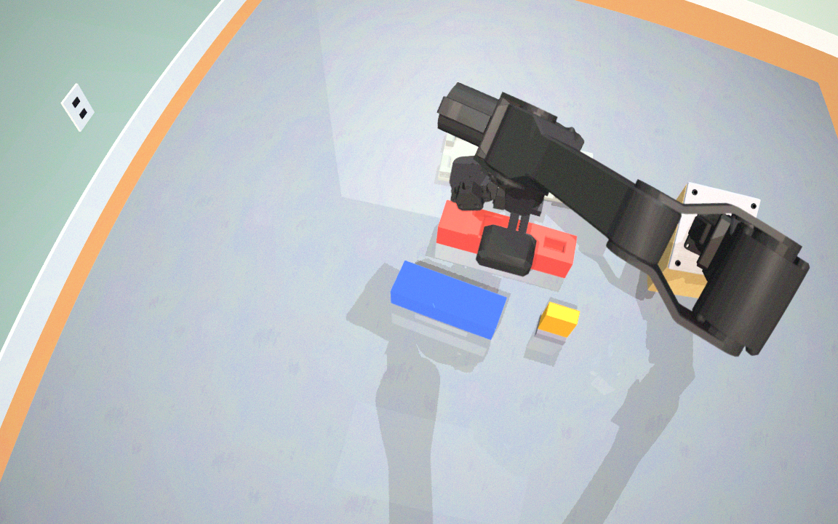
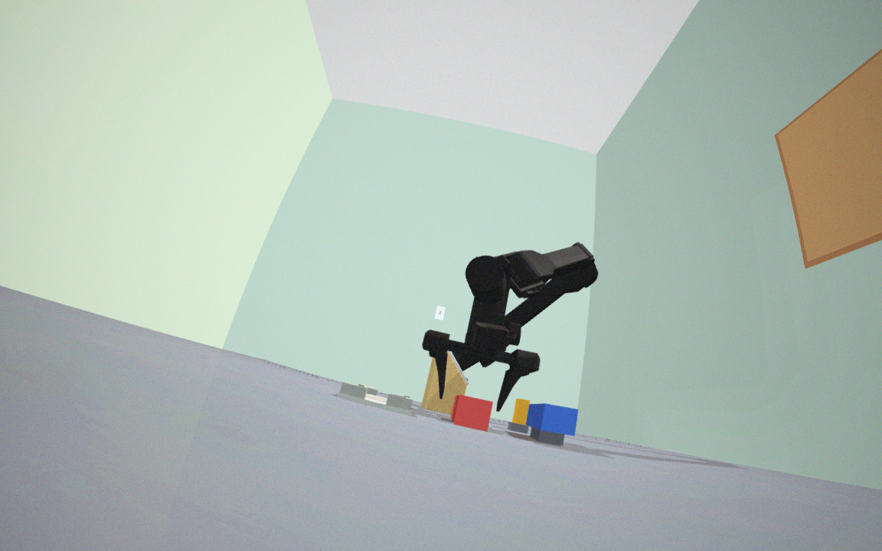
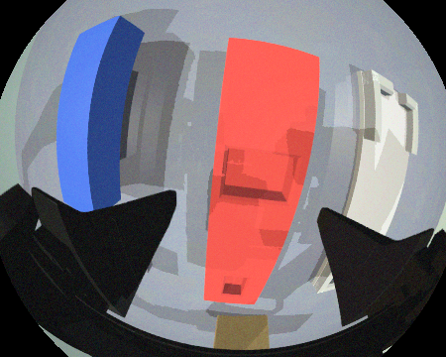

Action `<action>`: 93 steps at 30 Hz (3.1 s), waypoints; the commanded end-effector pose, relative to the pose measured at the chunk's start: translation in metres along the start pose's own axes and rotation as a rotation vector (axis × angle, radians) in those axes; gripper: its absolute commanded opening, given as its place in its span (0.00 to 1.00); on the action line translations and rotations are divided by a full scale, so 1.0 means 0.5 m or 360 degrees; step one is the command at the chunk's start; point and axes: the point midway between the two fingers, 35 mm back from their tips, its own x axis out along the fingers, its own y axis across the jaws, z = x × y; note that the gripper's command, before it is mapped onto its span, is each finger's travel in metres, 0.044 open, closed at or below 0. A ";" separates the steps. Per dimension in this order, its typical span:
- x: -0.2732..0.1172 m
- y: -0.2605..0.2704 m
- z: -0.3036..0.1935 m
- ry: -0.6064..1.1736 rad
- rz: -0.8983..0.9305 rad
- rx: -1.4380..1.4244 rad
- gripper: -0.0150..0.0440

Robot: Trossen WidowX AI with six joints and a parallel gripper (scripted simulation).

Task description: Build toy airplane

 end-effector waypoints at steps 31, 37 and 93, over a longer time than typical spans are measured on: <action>0.033 0.001 -0.004 0.0006 0.0007 0.0012 0.31; 0.000 -0.003 0.004 0.0002 -0.0003 0.0014 0.25; -0.181 -0.106 0.014 0.0004 -0.0005 -0.0068 0.25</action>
